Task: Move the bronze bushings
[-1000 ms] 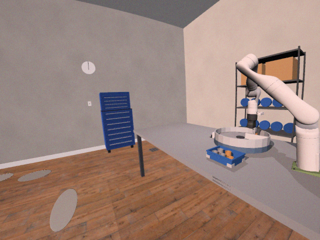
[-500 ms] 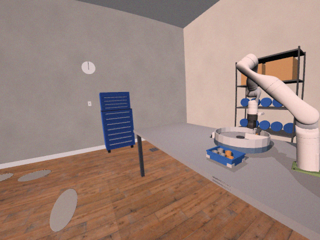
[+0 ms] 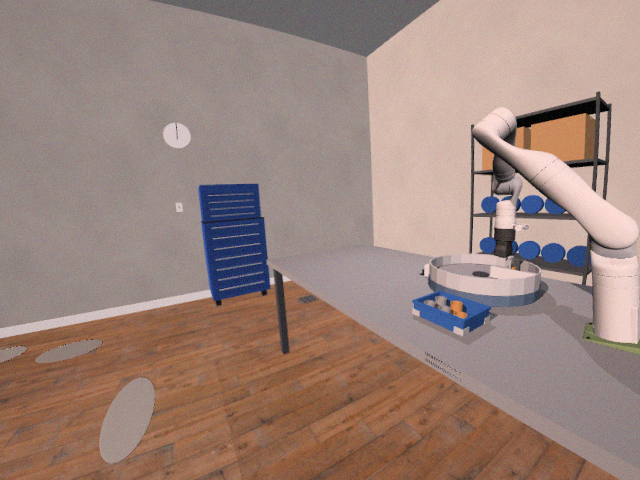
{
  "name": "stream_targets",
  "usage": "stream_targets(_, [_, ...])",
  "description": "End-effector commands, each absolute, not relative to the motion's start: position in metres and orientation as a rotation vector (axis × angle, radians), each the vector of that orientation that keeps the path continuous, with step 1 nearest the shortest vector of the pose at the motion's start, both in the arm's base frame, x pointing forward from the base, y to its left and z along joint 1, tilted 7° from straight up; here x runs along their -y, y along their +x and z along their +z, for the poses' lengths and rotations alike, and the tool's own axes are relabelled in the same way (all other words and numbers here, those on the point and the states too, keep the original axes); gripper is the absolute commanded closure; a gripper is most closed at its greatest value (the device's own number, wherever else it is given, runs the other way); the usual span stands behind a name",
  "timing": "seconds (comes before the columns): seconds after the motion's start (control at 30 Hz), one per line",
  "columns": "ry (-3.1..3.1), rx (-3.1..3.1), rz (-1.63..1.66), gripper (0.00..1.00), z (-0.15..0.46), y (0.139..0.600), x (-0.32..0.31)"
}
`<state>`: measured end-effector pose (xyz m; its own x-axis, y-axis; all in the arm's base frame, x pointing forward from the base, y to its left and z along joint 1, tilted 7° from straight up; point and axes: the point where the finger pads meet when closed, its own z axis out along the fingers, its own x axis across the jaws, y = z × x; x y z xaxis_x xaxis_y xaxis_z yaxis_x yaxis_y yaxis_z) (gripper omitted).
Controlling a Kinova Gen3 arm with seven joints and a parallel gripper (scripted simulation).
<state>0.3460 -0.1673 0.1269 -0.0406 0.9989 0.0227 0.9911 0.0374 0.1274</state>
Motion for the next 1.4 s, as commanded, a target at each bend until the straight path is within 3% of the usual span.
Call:
stream_targets(0.0, [2.118, -2.210, 0.169, 1.00, 0.1263, 0.3471, 0.1672])
stream_targets(1.37, [2.118, -2.210, 0.169, 1.00, 0.1216, 0.3485, 0.1663])
